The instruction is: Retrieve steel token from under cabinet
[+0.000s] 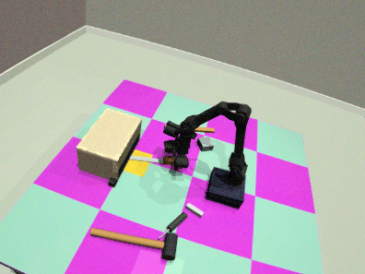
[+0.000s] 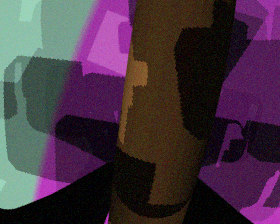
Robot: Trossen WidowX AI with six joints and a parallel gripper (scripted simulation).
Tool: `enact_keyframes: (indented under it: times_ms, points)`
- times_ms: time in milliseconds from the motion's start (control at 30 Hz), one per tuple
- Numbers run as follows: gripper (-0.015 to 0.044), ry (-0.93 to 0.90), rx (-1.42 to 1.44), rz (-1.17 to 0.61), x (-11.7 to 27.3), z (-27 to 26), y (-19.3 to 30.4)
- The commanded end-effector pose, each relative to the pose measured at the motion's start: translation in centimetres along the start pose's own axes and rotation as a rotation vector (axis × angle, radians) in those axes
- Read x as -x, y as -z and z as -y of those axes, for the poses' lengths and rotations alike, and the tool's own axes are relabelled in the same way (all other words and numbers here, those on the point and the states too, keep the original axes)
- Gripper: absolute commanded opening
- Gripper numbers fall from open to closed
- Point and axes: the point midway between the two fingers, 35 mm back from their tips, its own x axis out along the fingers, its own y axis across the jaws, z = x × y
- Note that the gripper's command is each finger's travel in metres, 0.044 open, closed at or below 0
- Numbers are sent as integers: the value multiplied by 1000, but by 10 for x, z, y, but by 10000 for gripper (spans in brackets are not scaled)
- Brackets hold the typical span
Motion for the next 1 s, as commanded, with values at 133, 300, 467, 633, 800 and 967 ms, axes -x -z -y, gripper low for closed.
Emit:
enact_keyframes:
  times_ms: [133,300,467,633,800,967]
  points:
    - [0,-1,5,-1,-1,0,12]
    - [0,-1,5,-2,-1,1,19]
    - [0,-1,5,-3,-1,1,25]
    - [0,0,5,-3,-1,1,32]
    - [0,0,5,-4,-1,1,39]
    - [0,0,5,-4,-1,2,46]
